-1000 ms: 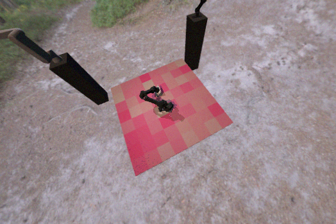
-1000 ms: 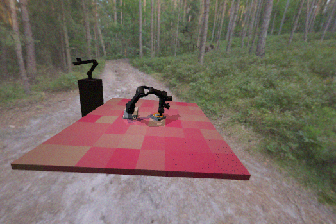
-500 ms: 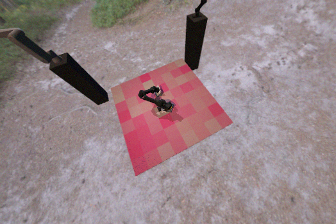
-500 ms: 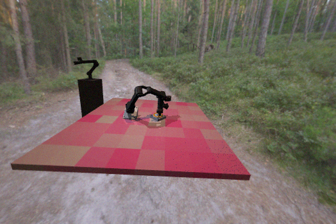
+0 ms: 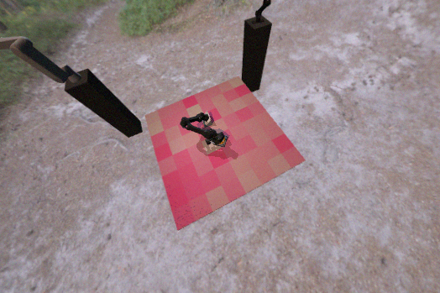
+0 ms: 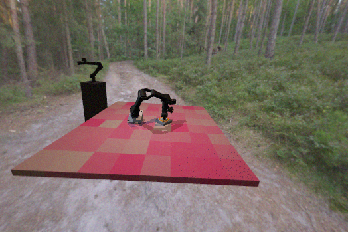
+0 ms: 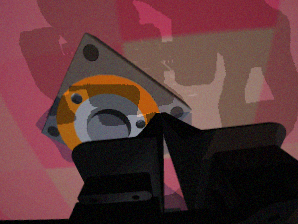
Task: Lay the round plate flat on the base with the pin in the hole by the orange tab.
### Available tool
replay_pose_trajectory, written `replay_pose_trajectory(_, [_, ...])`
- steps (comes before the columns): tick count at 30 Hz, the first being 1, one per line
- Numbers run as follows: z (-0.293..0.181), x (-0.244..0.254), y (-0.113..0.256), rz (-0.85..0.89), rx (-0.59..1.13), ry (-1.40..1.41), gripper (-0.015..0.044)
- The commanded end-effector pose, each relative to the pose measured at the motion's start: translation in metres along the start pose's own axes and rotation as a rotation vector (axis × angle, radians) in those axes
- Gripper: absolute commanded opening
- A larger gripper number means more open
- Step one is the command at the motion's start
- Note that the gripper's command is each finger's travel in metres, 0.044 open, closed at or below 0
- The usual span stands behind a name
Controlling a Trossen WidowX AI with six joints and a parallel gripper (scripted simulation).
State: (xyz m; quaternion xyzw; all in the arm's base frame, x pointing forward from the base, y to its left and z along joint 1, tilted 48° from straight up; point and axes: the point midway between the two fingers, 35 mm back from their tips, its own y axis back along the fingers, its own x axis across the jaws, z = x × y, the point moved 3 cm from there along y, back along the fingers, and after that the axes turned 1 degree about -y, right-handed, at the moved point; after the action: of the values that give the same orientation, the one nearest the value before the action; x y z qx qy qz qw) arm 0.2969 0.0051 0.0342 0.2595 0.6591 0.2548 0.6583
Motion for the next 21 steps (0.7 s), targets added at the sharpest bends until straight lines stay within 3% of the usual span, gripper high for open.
replay_pose_trajectory(1, [-0.006, 0.0, -0.004, -0.004, 0.016, 0.006, 0.0])
replay_pose_trajectory(21, [-0.02, 0.001, -0.003, -0.004, 0.017, 0.007, 0.0])
